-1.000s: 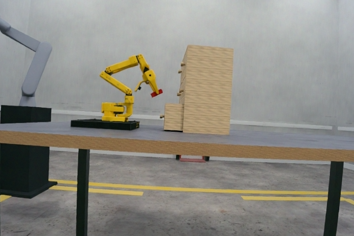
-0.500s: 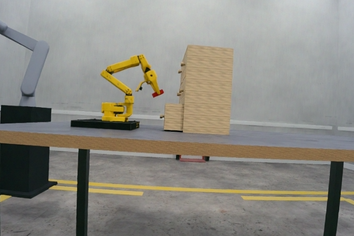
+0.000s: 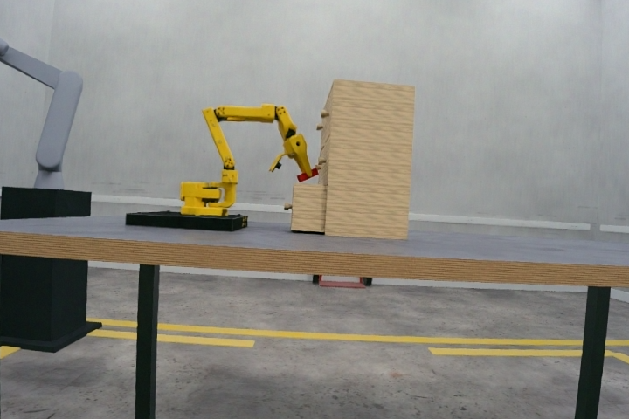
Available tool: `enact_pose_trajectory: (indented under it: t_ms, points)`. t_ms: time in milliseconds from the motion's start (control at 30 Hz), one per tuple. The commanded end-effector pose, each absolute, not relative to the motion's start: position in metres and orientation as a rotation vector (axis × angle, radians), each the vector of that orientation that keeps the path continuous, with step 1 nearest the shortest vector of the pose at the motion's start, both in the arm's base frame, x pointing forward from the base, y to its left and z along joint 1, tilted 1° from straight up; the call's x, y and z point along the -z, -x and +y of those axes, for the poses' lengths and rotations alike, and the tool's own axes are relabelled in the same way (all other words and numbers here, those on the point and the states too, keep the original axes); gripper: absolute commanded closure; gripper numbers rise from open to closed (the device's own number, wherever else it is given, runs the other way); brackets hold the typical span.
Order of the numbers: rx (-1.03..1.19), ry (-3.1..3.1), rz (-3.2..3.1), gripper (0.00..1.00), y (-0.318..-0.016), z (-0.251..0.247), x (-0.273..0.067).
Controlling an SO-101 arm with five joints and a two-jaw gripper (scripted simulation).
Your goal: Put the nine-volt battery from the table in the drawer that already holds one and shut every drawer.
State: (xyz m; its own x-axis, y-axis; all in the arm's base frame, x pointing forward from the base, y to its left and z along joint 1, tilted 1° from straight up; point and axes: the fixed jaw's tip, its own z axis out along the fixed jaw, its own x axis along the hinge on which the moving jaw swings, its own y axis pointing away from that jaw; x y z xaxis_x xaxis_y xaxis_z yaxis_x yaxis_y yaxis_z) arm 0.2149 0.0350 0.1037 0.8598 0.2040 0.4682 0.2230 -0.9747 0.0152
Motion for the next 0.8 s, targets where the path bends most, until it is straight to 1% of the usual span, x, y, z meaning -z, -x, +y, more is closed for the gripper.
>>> enact_pose_trajectory:
  t_ms: [0, 767]
  points:
    - [0.779, 2.975, -0.342, 1.0, -0.2199, 0.0383, -0.108]
    - [0.779, 2.973, -0.349, 1.0, -0.2213, 0.0395, -0.1089]
